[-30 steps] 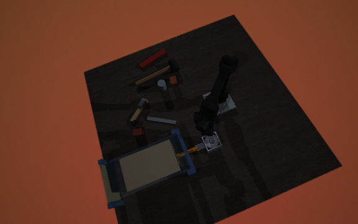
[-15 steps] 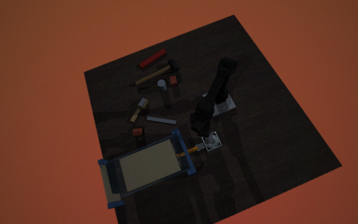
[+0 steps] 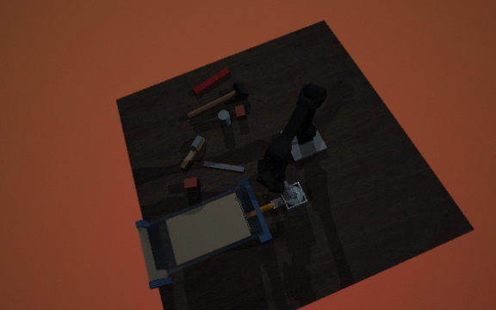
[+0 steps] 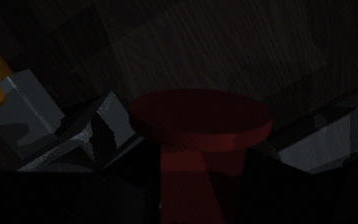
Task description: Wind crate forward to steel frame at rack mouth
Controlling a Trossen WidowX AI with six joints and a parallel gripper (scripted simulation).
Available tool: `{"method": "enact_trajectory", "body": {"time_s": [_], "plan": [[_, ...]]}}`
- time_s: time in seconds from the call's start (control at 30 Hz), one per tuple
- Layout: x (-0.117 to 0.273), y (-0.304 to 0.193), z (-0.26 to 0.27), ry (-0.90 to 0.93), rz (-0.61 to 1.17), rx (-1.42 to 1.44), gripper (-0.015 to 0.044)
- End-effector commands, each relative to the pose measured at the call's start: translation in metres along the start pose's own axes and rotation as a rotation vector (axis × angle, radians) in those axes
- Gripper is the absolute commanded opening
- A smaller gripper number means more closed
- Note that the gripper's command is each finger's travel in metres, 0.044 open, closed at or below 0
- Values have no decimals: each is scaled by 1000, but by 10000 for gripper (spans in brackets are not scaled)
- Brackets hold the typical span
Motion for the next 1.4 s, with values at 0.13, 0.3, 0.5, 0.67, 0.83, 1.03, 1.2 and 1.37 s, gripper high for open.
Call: {"method": "enact_trajectory", "body": {"time_s": [0.13,0.3,0.5,0.67,0.83,1.03,1.2,1.37], "plan": [[0,10,15,16,-16,0,0],[0,14,21,16,-16,0,0],[0,18,29,17,-16,0,0],[1,20,37,17,-16,0,0],[1,22,44,18,-17,0,0],[1,24,53,19,-17,0,0],[1,24,61,19,-17,0,0],[2,24,68,20,-17,0,0]]}}
Point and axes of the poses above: the point midway between the two fingers, 35 mm back from their tips, its own x axis back along the fingers, its own z axis across the jaws, y = z × x, the point moved 7 cm from there along x, back along the fingers, and after that the axes turned 3 degrees about -x, right-handed, at the moved point
